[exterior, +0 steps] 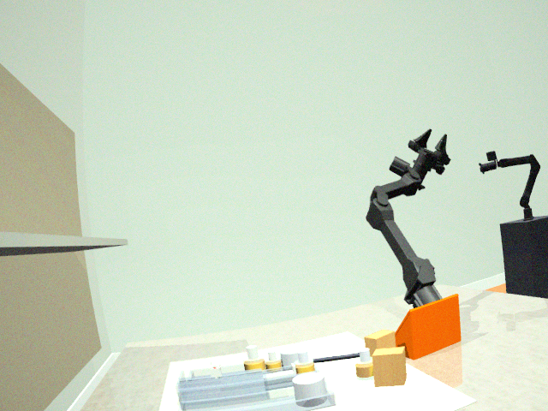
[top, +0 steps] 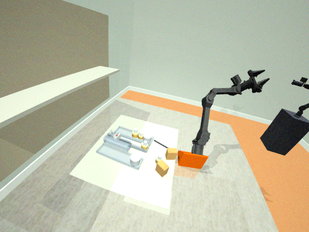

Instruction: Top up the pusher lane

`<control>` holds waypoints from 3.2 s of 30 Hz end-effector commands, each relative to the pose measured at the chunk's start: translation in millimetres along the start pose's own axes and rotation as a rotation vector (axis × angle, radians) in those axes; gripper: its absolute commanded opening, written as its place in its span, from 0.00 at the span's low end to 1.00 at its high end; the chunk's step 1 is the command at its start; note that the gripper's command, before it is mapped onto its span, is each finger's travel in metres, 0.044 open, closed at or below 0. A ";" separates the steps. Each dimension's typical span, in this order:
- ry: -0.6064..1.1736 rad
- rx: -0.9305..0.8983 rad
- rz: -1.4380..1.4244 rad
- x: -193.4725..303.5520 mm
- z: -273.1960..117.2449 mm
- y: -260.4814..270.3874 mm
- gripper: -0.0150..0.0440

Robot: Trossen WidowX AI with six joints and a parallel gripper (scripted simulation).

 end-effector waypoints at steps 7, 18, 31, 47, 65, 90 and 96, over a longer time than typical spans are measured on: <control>-0.101 -0.027 0.085 -22.7 -28.5 -5.2 1.00; -0.511 -0.203 0.423 -105.3 -153.5 -4.6 1.00; -0.986 -0.594 0.778 -132.4 -352.7 -20.0 1.00; -1.426 -1.291 0.957 -25.9 -583.0 -43.6 1.00; -1.605 -2.125 0.596 227.7 -731.1 -28.8 1.00; -1.193 -2.454 -0.299 566.6 -655.3 142.8 1.00; -1.036 -2.476 -0.316 590.6 -630.0 165.2 1.00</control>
Point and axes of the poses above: the point midway between the two fingers, 35 mm back from their tips, its own z axis out along the fingers, its own y axis across the jaws, x = y × z, the point moved 1 cm from there along -z, back along the fingers, and after that the axes turned 15 degrees about z, right-handed, at the moved point
